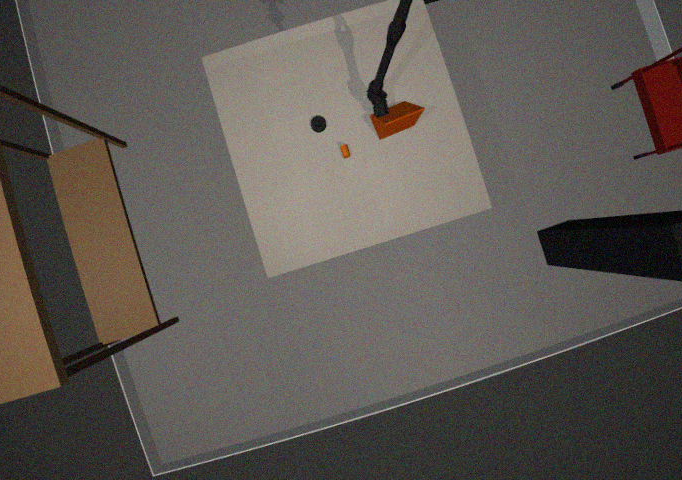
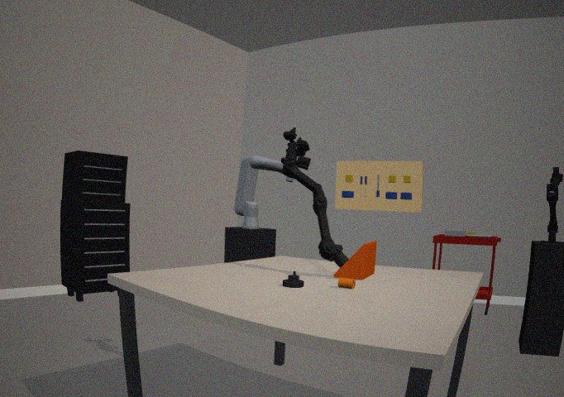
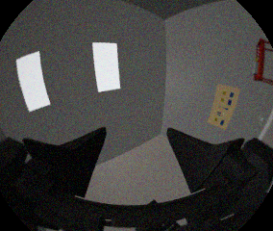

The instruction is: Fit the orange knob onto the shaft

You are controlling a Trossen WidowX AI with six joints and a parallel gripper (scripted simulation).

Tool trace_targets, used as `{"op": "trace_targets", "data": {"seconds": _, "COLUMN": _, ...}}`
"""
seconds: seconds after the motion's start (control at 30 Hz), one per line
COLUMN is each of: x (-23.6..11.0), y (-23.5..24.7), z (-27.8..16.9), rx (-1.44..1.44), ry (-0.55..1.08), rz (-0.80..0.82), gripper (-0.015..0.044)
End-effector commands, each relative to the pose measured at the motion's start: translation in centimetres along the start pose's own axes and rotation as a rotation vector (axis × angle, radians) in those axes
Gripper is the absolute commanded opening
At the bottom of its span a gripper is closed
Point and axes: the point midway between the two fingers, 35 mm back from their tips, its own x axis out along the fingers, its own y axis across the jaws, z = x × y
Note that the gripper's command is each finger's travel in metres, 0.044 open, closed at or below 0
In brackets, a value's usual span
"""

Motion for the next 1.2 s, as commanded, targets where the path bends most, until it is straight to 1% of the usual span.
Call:
{"op": "trace_targets", "data": {"seconds": 0.0, "x": -0.1, "y": 0.1, "z": -0.4, "rx": 0.003, "ry": 0.012, "rz": 0.003, "gripper": 0.0426}}
{"op": "trace_targets", "data": {"seconds": 0.03, "x": -0.6, "y": 0.5, "z": -1.7, "rx": 0.011, "ry": 0.048, "rz": 0.011, "gripper": 0.044}}
{"op": "trace_targets", "data": {"seconds": 0.1, "x": -2.8, "y": 2.3, "z": -6.5, "rx": 0.047, "ry": 0.191, "rz": 0.047, "gripper": 0.044}}
{"op": "trace_targets", "data": {"seconds": 0.23, "x": -4.8, "y": 3.9, "z": -9.9, "rx": 0.078, "ry": 0.299, "rz": 0.078, "gripper": 0.044}}
{"op": "trace_targets", "data": {"seconds": 0.33, "x": -7.1, "y": 5.6, "z": -13.0, "rx": 0.113, "ry": 0.402, "rz": 0.108, "gripper": 0.044}}
{"op": "trace_targets", "data": {"seconds": 0.5, "x": -12.0, "y": 9.5, "z": -18.1, "rx": 0.192, "ry": 0.598, "rz": 0.163, "gripper": 0.044}}
{"op": "trace_targets", "data": {"seconds": 0.63, "x": -16.4, "y": 12.8, "z": -21.2, "rx": 0.254, "ry": 0.746, "rz": 0.212, "gripper": 0.044}}
{"op": "trace_targets", "data": {"seconds": 0.73, "x": -19.9, "y": 15.5, "z": -22.6, "rx": 0.308, "ry": 0.845, "rz": 0.262, "gripper": 0.044}}
{"op": "trace_targets", "data": {"seconds": 0.77, "x": -19.9, "y": 15.5, "z": -22.6, "rx": 0.309, "ry": 0.846, "rz": 0.262, "gripper": 0.044}}
{"op": "trace_targets", "data": {"seconds": 0.8, "x": -22.1, "y": 17.3, "z": -23.2, "rx": 0.344, "ry": 0.908, "rz": 0.296, "gripper": 0.044}}
{"op": "trace_targets", "data": {"seconds": 0.83, "x": -23.2, "y": 18.2, "z": -23.5, "rx": 0.362, "ry": 0.937, "rz": 0.313, "gripper": 0.044}}
{"op": "trace_targets", "data": {"seconds": 0.87, "x": -23.5, "y": 18.4, "z": -23.5, "rx": 0.366, "ry": 0.944, "rz": 0.317, "gripper": 0.044}}
{"op": "trace_targets", "data": {"seconds": 0.9, "x": -25.5, "y": 20.0, "z": -23.9, "rx": 0.391, "ry": 1.0, "rz": 0.344, "gripper": 0.044}}
{"op": "trace_targets", "data": {"seconds": 0.93, "x": -26.6, "y": 20.8, "z": -24.1, "rx": 0.405, "ry": 1.031, "rz": 0.36, "gripper": 0.044}}
{"op": "trace_targets", "data": {"seconds": 1.07, "x": -30.5, "y": 24.4, "z": -23.8, "rx": 0.467, "ry": 1.114, "rz": 0.439, "gripper": 0.044}}
{"op": "trace_targets", "data": {"seconds": 1.1, "x": -32.1, "y": 25.6, "z": -23.7, "rx": 0.488, "ry": 1.152, "rz": 0.466, "gripper": 0.044}}
{"op": "trace_targets", "data": {"seconds": 1.17, "x": -34.0, "y": 27.2, "z": -23.4, "rx": 0.515, "ry": 1.2, "rz": 0.502, "gripper": 0.044}}
